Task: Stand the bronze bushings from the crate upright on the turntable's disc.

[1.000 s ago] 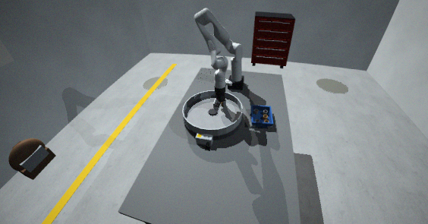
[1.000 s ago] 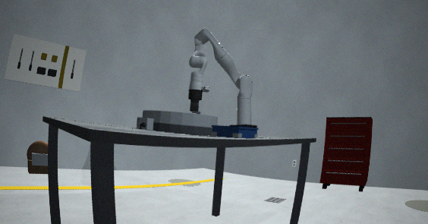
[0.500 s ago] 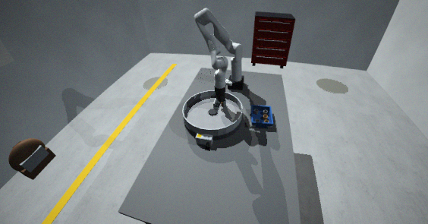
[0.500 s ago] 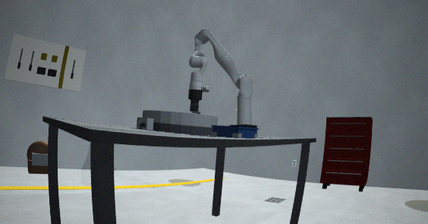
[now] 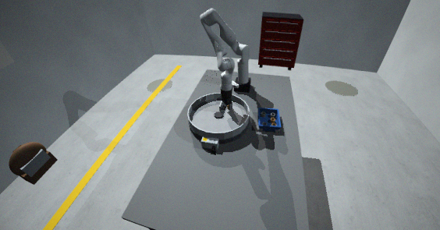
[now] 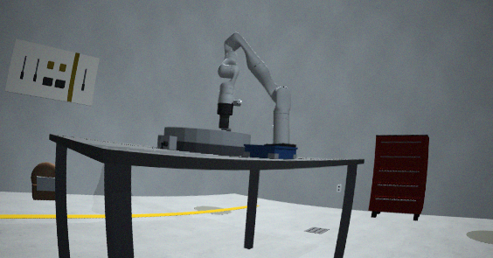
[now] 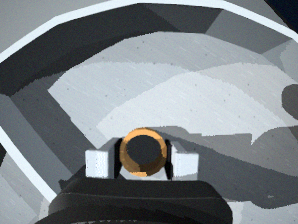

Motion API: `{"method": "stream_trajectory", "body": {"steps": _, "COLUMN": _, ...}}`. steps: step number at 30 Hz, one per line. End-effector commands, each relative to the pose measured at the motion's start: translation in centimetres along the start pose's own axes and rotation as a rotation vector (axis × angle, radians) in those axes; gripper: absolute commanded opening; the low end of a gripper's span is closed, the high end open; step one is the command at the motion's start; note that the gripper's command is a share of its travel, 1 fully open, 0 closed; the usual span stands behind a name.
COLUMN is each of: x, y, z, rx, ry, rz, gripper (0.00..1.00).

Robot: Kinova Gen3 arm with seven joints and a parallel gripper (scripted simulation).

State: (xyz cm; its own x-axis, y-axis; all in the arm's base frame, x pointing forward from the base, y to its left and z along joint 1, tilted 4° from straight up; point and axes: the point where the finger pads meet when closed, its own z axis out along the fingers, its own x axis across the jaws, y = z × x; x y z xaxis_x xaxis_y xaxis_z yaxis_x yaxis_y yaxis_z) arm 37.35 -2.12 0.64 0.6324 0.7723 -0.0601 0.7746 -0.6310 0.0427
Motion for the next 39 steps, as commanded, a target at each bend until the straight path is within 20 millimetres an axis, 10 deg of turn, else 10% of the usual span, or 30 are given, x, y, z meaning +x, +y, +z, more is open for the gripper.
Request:
{"method": "stream_trajectory", "body": {"steps": 1, "x": 0.28, "y": -0.03, "z": 0.12, "rx": 0.0, "ry": 0.004, "rz": 0.01, "gripper": 0.0}}
{"method": "stream_trajectory", "body": {"steps": 34, "x": 0.28, "y": -0.03, "z": 0.12, "rx": 0.0, "ry": 0.004, "rz": 0.01, "gripper": 0.0}}
{"method": "stream_trajectory", "body": {"steps": 35, "x": 0.28, "y": -0.03, "z": 0.12, "rx": 0.0, "ry": 0.004, "rz": 0.01, "gripper": 0.78}}
{"method": "stream_trajectory", "body": {"steps": 39, "x": 0.28, "y": -0.03, "z": 0.12, "rx": 0.0, "ry": 0.004, "rz": 0.01, "gripper": 0.78}}
